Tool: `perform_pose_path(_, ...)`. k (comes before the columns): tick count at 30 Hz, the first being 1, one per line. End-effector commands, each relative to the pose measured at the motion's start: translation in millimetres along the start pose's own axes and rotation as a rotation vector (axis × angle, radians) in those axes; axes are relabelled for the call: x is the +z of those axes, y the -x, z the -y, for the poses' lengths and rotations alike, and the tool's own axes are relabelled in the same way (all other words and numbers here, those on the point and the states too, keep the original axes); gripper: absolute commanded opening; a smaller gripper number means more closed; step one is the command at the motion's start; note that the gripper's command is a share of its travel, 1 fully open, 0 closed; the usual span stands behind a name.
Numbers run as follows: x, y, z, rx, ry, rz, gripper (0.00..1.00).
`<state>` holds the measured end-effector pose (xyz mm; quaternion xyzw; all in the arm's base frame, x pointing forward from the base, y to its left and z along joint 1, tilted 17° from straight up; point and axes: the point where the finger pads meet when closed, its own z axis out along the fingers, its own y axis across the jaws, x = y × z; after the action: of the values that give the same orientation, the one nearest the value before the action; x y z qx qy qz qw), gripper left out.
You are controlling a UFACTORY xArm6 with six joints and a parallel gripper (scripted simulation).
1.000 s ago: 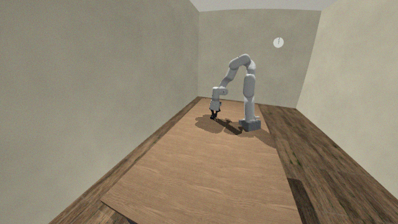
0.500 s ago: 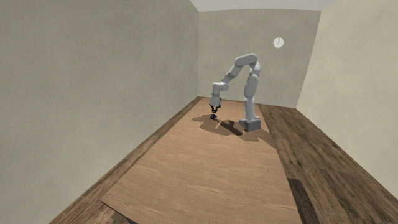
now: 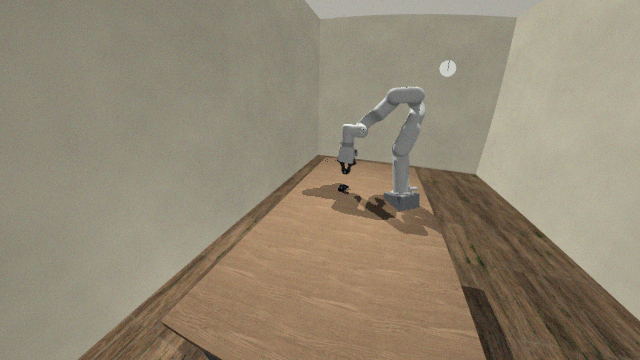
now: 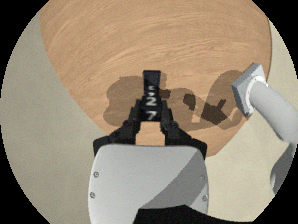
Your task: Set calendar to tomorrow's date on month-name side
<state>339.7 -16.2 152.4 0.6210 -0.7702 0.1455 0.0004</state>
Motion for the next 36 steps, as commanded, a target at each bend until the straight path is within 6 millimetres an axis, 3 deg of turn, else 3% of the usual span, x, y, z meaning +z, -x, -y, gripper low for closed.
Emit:
perform_pose_path(1,-2.5,0.1,1.3,0.001,-0.004,0.001,0.27)
perform_pose_path(8,-3.4,3.3,6.5,0.059,-0.003,0.001,0.27)
perform_pose_path(31,-4.3,49.7,66.6,0.757,-0.002,0.003,0.27)
perform_pose_path(34,-4.3,49.9,66.8,0.760,-0.002,0.003,0.27)
perform_pose_path(36,-2.6,59.8,77.0,0.888,-0.002,0.003,0.27)
